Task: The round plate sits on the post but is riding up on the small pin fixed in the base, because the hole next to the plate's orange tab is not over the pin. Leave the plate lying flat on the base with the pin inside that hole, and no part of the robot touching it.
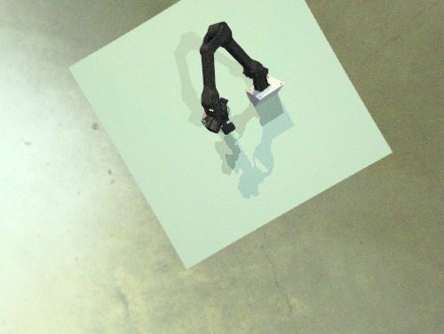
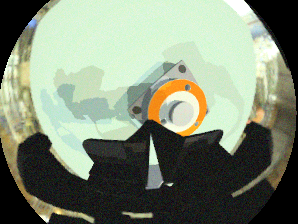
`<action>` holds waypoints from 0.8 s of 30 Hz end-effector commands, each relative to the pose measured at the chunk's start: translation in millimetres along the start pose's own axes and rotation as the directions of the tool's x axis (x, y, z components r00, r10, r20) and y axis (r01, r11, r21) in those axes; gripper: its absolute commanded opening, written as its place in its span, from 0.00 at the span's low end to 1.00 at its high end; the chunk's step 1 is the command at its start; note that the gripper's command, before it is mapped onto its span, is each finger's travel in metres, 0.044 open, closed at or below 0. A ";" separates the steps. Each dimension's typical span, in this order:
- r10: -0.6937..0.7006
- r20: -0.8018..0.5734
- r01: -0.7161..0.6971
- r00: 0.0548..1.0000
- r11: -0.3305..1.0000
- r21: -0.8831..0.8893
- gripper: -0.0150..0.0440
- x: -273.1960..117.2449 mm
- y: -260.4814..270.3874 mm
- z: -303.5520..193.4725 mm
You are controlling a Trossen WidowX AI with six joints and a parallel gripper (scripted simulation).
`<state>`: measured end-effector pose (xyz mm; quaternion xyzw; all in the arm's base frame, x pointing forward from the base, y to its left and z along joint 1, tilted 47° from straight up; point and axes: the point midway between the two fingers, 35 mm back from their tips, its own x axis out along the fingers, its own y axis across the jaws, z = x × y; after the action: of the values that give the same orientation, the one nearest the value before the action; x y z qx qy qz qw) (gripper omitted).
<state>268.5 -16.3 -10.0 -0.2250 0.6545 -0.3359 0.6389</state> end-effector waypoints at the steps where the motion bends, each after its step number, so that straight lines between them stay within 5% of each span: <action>1: 0.000 -0.008 0.000 1.000 1.000 0.004 0.25 1.0 -2.6 -6.7; 24: 0.000 -0.009 0.000 1.000 1.000 0.003 0.25 -1.4 -20.5 -30.8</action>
<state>237.8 -23.4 0.8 -0.2249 0.6587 -0.3364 0.6343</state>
